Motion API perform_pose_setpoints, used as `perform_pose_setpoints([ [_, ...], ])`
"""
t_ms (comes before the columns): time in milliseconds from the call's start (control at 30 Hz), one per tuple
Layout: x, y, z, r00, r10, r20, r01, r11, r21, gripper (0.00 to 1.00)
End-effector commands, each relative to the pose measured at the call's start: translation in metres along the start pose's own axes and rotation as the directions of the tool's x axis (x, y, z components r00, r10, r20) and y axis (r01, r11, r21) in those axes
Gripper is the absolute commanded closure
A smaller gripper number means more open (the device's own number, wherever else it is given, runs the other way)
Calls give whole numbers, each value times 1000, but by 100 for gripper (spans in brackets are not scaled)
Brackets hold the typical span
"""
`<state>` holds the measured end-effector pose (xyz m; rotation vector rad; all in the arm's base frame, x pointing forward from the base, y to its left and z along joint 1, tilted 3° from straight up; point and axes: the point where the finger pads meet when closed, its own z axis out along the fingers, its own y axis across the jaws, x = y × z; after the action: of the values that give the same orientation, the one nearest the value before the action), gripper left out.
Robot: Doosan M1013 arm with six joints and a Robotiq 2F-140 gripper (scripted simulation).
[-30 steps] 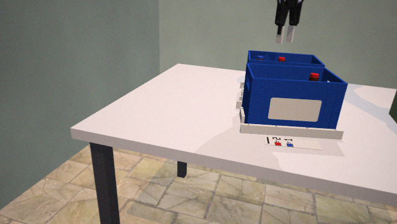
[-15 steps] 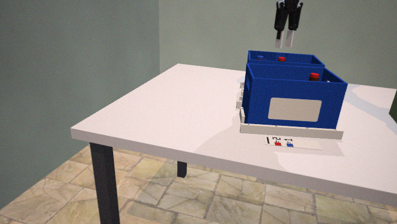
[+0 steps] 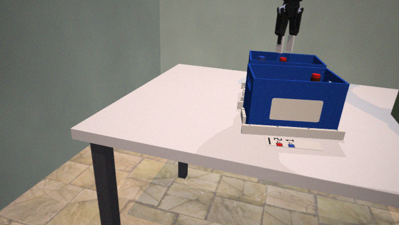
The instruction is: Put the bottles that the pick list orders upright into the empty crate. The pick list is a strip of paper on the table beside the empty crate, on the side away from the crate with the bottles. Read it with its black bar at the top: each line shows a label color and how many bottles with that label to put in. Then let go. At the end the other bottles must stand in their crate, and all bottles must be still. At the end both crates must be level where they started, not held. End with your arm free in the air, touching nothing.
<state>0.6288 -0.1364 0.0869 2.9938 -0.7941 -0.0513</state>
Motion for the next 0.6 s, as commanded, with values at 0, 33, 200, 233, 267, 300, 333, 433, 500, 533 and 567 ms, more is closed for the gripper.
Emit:
perform_pose_setpoints([
  [0, 0, 0, 1, 1000, 0, 0, 0, 1000, 0, 62],
  [33, 0, 0, 2, 1000, 0, 0, 0, 1000, 0, 62],
  [200, 0, 0, 9, 1000, 0, 0, 0, 1000, 0, 62],
  [233, 0, 0, 10, 1000, 0, 0, 0, 1000, 0, 62],
  [267, 0, 0, 11, 1000, 0, 0, 0, 1000, 0, 62],
  [300, 0, 0, 13, 1000, 0, 0, 0, 1000, 0, 62],
  [333, 0, 0, 14, 1000, 0, 0, 0, 1000, 0, 62],
  [433, 0, 0, 18, 1000, 0, 0, 0, 1000, 0, 62],
  [500, 0, 0, 21, 1000, 0, 0, 0, 1000, 0, 62],
  [533, 0, 0, 21, 1000, 0, 0, 0, 1000, 0, 62],
  [567, 0, 0, 21, 1000, 0, 0, 0, 1000, 0, 62],
])
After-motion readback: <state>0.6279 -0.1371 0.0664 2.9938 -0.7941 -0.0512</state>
